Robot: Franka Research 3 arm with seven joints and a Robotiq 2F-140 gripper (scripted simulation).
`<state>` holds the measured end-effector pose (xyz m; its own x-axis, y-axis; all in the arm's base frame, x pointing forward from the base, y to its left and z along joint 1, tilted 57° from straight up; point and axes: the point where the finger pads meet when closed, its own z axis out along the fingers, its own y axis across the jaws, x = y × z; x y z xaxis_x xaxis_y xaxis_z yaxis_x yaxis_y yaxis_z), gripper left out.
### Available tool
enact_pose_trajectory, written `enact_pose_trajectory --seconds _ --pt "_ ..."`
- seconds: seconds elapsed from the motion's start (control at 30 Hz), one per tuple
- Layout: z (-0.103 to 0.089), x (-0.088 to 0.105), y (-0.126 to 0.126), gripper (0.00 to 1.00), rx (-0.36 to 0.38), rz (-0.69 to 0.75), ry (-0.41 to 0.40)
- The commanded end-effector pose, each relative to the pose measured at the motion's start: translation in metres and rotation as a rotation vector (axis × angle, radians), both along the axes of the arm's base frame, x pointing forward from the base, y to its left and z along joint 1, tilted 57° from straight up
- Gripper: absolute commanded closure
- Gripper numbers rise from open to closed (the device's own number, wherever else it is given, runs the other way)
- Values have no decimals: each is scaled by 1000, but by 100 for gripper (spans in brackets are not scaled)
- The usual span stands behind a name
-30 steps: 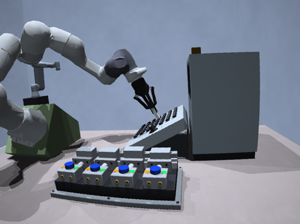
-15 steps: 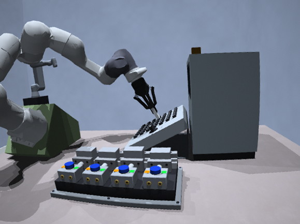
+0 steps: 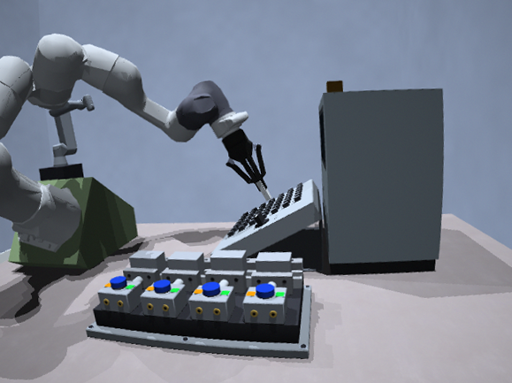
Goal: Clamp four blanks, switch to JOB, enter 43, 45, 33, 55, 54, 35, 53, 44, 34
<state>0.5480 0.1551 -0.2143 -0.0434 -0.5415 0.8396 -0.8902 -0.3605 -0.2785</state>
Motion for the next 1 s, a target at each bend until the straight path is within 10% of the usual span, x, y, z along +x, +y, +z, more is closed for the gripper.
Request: enact_pose_trajectory --seconds 0.0,0.97 --pt "5 -3 5 100 3 -5 -5" --pt "37 9 13 100 3 -5 -5"
